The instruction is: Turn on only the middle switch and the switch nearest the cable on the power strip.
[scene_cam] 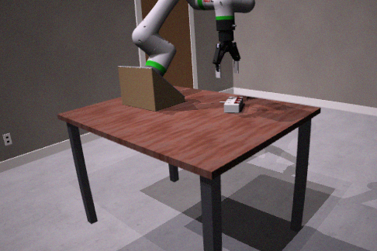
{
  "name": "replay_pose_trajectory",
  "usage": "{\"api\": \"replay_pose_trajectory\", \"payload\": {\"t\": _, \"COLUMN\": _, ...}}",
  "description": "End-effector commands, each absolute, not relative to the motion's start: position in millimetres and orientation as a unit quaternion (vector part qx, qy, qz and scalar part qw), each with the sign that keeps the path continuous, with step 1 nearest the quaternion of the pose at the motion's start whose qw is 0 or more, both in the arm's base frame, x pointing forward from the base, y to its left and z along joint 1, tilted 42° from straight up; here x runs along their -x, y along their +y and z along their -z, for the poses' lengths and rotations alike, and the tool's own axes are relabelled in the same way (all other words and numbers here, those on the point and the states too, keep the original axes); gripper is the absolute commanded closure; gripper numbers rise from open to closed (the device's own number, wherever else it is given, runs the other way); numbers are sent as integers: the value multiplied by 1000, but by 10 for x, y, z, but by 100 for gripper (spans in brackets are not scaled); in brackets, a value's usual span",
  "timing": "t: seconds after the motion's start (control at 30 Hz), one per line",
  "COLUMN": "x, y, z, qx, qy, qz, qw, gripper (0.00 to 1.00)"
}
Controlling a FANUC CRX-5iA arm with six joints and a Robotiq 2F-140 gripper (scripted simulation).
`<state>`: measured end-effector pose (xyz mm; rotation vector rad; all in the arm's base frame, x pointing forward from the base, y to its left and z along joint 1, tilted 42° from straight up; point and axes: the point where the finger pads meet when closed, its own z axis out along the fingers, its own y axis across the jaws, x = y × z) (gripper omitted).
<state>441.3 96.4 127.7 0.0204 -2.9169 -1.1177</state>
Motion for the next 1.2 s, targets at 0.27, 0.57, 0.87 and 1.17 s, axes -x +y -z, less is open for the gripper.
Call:
{"api": "replay_pose_trajectory", "payload": {"t": 0.27, "x": -4489, "y": 1030, "z": -1231, "qx": -166, "qy": -919, "qz": 354, "qw": -53, "gripper": 0}}
{"api": "replay_pose_trajectory", "payload": {"t": 0.57, "x": -4673, "y": 1213, "z": -1102, "qx": -338, "qy": -873, "qz": 332, "qw": -117, "gripper": 0}}
{"api": "replay_pose_trajectory", "payload": {"t": 0.87, "x": -4792, "y": 1343, "z": -1011, "qx": -492, "qy": -799, "qz": 300, "qw": -173, "gripper": 0}}
{"api": "replay_pose_trajectory", "payload": {"t": 1.17, "x": -4832, "y": 1390, "z": -978, "qx": -620, "qy": -706, "qz": 263, "qw": -219, "gripper": 0}}
